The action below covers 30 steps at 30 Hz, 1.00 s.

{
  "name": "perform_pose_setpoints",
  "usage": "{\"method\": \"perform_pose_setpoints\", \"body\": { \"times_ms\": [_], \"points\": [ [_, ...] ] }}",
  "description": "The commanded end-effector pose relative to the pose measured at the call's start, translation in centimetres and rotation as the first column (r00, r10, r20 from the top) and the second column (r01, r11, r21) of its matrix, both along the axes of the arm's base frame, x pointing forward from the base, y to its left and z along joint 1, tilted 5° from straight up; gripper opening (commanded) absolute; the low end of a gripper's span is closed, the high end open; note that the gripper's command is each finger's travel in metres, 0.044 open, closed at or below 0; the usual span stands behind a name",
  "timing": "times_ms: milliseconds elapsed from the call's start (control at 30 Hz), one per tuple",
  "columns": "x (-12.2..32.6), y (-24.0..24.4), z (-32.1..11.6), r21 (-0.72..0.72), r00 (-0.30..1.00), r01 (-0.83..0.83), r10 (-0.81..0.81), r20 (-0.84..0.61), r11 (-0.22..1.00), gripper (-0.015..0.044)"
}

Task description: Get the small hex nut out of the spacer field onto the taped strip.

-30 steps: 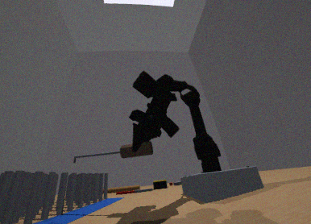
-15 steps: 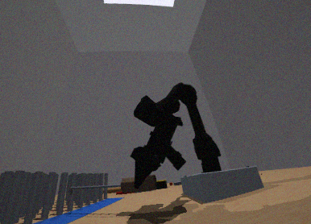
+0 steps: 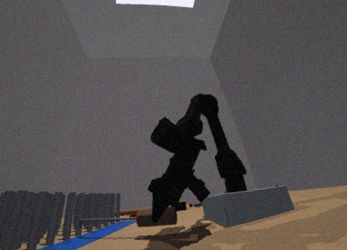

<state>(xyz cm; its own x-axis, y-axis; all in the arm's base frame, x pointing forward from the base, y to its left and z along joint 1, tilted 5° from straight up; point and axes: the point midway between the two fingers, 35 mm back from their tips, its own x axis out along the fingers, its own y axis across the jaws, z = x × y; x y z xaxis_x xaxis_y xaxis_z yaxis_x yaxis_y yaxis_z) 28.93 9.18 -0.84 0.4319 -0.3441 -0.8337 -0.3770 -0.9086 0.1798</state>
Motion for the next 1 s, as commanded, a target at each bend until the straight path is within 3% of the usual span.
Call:
{"method": "perform_pose_setpoints", "body": {
  "times_ms": [0, 967],
  "points": [
    [0.4, -0.2, 0.0, -0.004, 1.0, 0.0, 0.0, 0.005, 1.0, 0.0],
    [2.8, -1.1, -0.2, -0.005, 1.0, 0.0, 0.0, 0.007, 1.0, 0.0]
  ]
}}
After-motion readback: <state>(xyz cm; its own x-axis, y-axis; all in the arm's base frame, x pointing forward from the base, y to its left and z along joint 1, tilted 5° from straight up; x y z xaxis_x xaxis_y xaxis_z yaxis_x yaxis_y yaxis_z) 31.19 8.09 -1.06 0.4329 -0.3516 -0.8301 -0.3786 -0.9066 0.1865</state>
